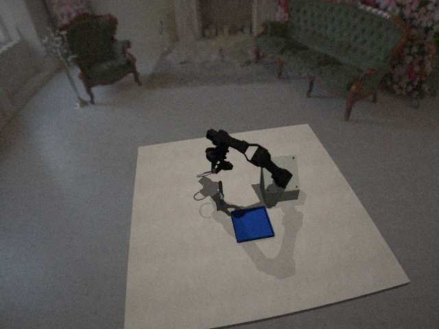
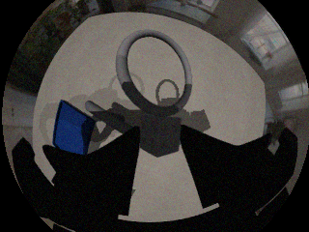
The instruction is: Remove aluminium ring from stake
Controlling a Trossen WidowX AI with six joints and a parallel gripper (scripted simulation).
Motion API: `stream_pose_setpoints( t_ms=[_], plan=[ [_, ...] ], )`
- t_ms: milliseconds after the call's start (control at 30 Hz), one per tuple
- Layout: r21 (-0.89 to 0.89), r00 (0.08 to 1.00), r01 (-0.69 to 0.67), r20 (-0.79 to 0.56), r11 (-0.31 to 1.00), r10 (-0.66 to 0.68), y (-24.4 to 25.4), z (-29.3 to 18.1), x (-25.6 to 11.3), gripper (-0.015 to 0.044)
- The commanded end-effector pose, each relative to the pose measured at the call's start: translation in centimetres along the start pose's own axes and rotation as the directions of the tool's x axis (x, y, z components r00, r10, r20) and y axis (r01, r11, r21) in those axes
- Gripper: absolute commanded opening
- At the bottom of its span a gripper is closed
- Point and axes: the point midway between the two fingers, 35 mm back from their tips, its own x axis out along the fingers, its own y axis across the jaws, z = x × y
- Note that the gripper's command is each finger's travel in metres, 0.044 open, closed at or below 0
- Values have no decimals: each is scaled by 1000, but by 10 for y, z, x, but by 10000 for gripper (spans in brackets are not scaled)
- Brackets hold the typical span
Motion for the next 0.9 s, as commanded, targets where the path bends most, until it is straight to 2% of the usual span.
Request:
stream_pose_setpoints(
  t_ms=[0, 433, 867],
  plan=[
    [-80, 1000, 15, 21, 997, -14, 5, -1, 0, 0],
    [-302, 996, 74, 72, 951, -55, 19, -7, -1, 0],
    [-505, 988, 140, 123, 852, -89, 36, -14, 0, 0]
  ],
)
